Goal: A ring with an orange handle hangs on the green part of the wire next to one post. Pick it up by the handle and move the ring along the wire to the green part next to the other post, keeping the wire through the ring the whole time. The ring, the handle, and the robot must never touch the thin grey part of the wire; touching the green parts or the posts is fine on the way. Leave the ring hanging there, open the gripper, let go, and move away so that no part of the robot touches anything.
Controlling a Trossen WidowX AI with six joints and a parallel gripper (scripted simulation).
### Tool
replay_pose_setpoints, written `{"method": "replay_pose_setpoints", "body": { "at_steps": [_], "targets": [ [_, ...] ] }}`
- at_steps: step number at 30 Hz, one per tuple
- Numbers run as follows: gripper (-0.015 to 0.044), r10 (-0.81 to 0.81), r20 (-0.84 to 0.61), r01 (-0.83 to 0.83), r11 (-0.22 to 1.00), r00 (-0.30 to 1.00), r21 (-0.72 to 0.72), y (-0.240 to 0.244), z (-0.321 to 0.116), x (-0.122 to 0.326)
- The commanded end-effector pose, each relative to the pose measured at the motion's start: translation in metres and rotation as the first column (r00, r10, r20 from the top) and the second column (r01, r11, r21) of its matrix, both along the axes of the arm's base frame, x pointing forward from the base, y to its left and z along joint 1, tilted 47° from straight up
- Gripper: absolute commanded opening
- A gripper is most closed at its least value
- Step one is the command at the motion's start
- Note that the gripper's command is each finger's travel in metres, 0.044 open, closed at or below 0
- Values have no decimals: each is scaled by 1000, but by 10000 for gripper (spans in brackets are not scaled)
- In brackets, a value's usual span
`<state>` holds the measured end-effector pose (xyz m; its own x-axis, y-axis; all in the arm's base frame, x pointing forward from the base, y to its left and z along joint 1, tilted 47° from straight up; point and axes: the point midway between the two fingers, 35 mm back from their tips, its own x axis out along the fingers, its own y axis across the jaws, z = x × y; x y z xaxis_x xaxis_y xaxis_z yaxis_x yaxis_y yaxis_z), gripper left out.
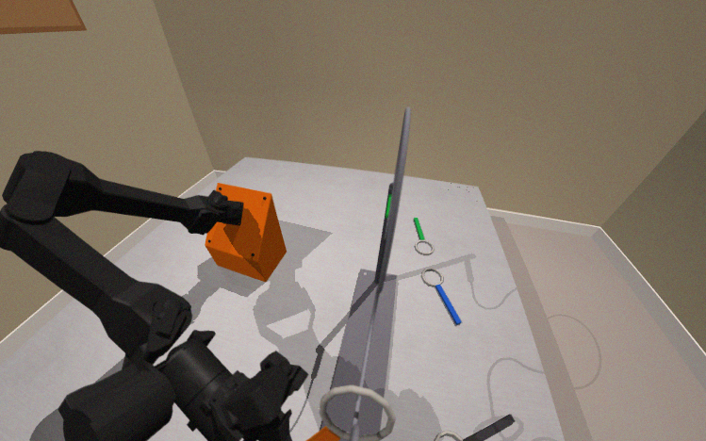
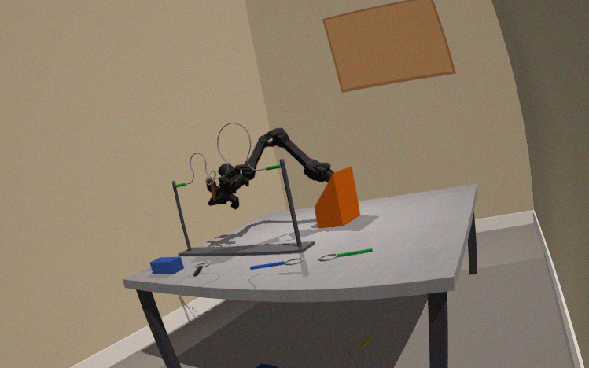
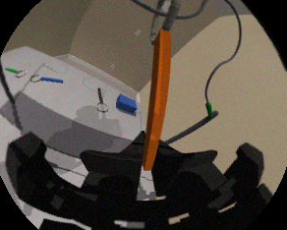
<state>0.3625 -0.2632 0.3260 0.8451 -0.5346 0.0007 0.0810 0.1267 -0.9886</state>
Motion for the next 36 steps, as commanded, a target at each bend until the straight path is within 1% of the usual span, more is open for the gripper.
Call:
{"method": "replay_pose_setpoints", "body": {
  "at_steps": [1,11,19,26,36],
  "targets": [
    [-150,-5,3,5,996,1000,86,3,-14,-1],
    [-150,-14,10,10,957,1000,291,16,-46,-1],
    [-150,-20,13,13,911,1000,412,29,-66,-1],
    [-150,-22,14,13,882,1000,470,38,-77,-1],
    [-150,-24,15,13,861,1000,508,48,-89,-1]
  ]
}}
